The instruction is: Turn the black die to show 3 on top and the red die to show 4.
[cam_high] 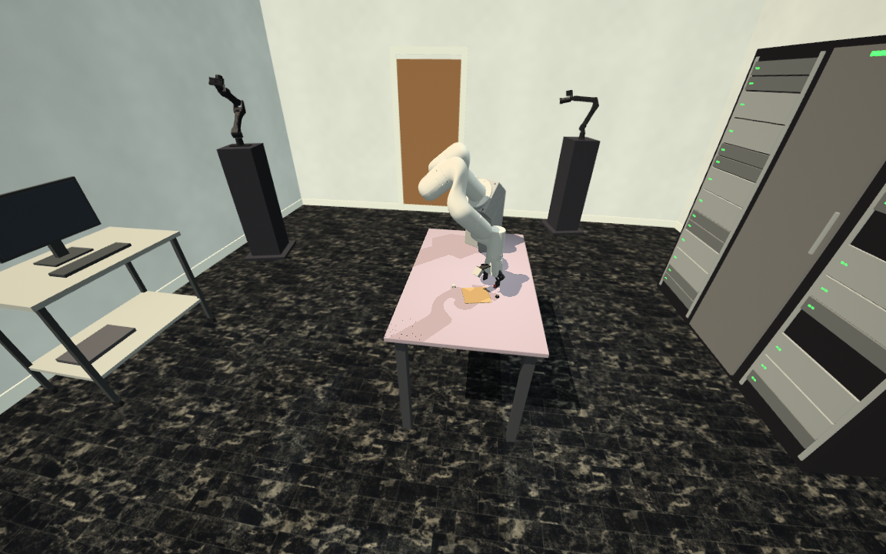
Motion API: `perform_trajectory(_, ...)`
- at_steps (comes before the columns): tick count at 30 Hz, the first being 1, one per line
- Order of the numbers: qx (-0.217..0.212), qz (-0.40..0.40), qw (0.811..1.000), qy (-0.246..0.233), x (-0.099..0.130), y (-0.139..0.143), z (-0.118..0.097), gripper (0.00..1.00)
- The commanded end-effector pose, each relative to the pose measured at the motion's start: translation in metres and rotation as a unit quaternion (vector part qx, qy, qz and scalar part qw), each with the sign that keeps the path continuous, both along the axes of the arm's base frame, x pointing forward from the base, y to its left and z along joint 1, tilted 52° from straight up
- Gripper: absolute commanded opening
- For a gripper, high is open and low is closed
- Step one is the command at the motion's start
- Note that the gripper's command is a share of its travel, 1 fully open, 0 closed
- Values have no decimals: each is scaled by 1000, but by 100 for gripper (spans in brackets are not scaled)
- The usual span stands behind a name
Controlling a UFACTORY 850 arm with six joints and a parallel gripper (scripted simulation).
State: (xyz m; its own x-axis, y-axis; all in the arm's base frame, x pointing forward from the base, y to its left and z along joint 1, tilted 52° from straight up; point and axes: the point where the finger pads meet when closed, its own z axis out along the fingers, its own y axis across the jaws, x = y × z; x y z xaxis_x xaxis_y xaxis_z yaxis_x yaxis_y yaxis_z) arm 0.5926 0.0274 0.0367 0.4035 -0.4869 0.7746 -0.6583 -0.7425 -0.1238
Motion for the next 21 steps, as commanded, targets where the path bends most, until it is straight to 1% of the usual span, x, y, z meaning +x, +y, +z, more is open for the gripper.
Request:
perform_trajectory(1,0,0,1000,0,0,0,0,100)
perform_trajectory(6,0,0,1000,0,8,3,7,100)
perform_trajectory(16,0,0,1000,0,59,19,47,100)
perform_trajectory(18,0,0,1000,0,59,19,47,100)
perform_trajectory(21,0,0,1000,0,69,23,55,100)
